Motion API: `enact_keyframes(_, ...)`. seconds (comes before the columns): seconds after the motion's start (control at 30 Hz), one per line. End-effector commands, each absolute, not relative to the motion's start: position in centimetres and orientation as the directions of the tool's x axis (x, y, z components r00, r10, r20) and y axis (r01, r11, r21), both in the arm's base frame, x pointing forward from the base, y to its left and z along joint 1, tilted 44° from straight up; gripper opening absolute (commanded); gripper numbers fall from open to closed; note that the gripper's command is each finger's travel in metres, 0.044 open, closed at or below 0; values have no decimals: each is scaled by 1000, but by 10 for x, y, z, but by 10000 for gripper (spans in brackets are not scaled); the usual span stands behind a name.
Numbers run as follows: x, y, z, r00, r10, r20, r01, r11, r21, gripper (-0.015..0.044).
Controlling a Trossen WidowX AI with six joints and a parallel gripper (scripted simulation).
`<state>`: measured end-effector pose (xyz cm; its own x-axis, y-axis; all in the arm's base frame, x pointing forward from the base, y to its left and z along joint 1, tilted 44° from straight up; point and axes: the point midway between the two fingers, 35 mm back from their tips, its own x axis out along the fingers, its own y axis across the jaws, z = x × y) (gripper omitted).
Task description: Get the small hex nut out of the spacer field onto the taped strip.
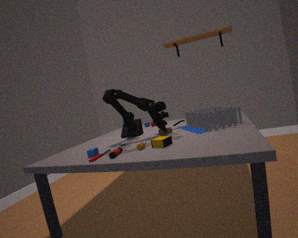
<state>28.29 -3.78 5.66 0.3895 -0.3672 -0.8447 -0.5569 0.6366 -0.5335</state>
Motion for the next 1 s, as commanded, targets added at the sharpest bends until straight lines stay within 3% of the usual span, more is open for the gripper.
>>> enact_keyframes(0.0,280,-39,58,391,-367,-844,-561,633,-534,0)
enact_keyframes(0.97,278,-31,69,392,-367,-843,-557,635,-536,0)
